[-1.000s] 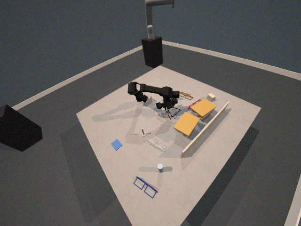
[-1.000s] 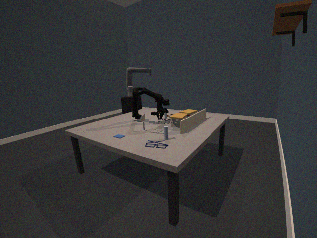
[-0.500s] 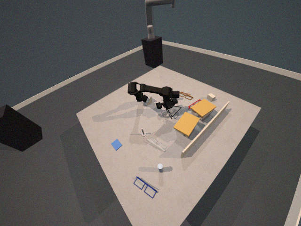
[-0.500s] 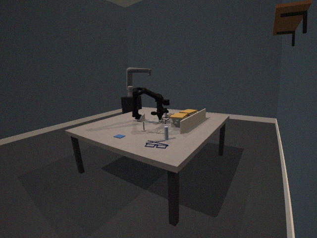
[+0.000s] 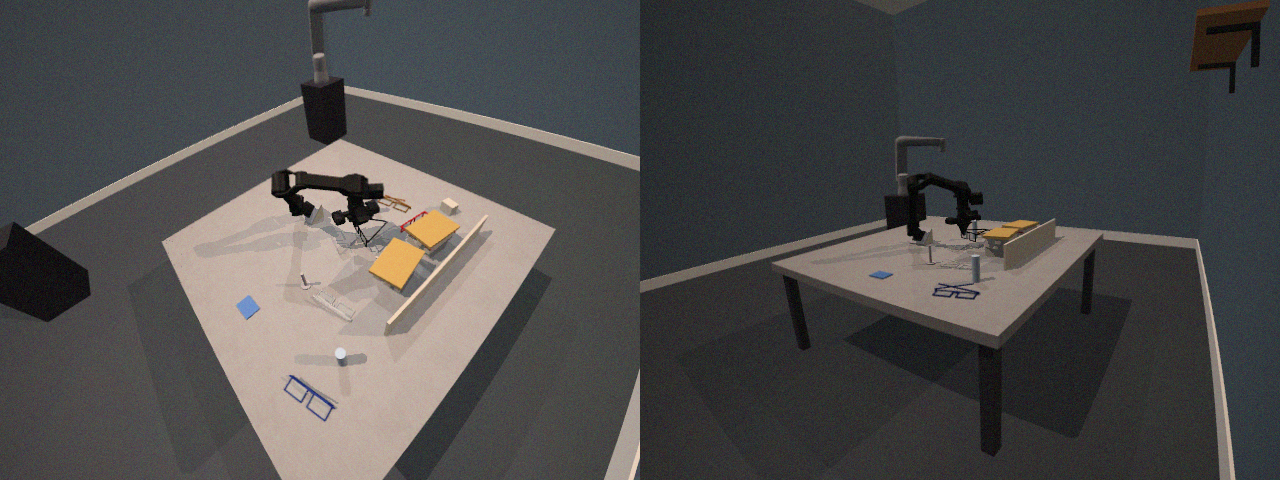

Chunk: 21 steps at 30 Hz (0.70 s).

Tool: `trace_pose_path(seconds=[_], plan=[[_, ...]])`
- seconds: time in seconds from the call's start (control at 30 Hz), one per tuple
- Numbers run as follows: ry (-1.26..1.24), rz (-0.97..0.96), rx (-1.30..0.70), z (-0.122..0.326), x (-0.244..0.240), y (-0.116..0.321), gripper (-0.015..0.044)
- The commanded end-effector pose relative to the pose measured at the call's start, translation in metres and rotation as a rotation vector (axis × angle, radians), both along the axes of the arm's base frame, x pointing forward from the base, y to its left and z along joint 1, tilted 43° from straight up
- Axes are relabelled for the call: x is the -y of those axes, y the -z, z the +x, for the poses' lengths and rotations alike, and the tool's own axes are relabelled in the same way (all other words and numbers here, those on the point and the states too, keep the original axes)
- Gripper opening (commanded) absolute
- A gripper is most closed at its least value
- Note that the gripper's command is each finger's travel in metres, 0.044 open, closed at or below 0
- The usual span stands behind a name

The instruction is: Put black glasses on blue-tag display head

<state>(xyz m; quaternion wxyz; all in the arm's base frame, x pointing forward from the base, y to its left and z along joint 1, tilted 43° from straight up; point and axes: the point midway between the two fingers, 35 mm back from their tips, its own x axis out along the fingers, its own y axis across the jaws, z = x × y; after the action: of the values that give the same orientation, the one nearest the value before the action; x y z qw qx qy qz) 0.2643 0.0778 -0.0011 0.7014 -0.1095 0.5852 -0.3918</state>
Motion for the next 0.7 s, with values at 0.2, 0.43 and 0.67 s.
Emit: trace_pose_path(seconds=[0.2,0.43,0.67], plan=[[0.003,0.005,0.006,0.002,-0.034,-0.035,0.0000],[0.014,0.005,0.016,0.004,-0.042,-0.047,0.0000],[0.209,0.022,0.194,0.017,-0.016,-0.075,0.0000]])
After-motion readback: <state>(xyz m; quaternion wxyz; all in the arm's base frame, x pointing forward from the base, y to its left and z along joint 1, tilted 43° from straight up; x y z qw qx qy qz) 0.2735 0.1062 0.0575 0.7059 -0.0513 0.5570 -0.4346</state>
